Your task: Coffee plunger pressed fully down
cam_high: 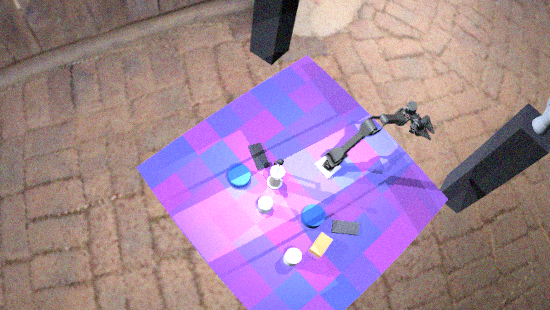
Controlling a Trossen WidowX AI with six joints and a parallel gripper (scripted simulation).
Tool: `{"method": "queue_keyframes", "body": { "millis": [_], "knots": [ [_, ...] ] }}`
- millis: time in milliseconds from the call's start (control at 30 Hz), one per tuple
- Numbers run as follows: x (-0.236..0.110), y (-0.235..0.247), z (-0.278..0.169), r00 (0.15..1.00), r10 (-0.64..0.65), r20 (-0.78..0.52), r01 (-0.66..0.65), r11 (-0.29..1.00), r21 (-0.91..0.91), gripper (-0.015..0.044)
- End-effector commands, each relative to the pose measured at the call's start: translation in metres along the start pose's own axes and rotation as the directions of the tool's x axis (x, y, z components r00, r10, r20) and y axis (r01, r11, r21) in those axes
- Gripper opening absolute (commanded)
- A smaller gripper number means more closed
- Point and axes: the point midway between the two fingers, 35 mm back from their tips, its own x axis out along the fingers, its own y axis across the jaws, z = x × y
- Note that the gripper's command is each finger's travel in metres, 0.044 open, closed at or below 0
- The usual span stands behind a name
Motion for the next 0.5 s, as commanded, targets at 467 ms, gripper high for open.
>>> {"method": "queue_keyframes", "body": {
  "millis": [467],
  "knots": [
    [0.141,0.089,0.124,0.97,0.108,0.219,-0.04,0.956,-0.291,0.044]
  ]
}}
